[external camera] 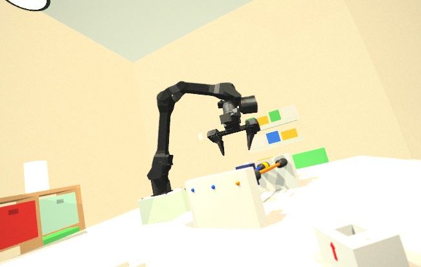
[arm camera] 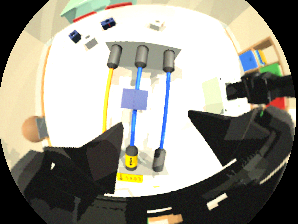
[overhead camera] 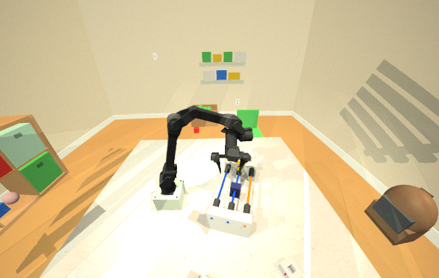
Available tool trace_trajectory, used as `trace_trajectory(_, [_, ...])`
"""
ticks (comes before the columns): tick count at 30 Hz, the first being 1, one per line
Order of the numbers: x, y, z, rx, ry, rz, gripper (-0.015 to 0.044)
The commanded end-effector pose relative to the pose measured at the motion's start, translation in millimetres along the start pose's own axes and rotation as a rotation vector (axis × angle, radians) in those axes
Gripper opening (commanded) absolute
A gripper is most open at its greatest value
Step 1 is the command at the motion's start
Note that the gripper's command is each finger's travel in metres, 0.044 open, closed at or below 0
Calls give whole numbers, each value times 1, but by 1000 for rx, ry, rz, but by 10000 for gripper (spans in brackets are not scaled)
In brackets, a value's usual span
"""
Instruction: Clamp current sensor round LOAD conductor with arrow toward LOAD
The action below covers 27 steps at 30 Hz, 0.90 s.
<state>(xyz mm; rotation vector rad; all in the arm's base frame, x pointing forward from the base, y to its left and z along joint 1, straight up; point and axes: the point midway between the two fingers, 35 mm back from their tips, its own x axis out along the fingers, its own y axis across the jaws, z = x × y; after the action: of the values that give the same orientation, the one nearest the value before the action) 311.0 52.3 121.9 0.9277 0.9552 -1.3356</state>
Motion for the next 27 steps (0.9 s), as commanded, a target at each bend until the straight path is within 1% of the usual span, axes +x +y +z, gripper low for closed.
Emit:
trace_trajectory(1, [-6,-16,-24,-170,-228,55,440])
trace_trajectory(7, [-32,-34,-62,-428,-556,265,440])
trace_trajectory(9, [-40,-38,-71,-482,-621,326,440])
trace_trajectory(13, [-41,-38,-72,-489,-629,334,440])
trace_trajectory(14, [-39,-37,-71,-466,-576,306,440])
trace_trajectory(27, [-39,-37,-71,-466,-576,306,440])
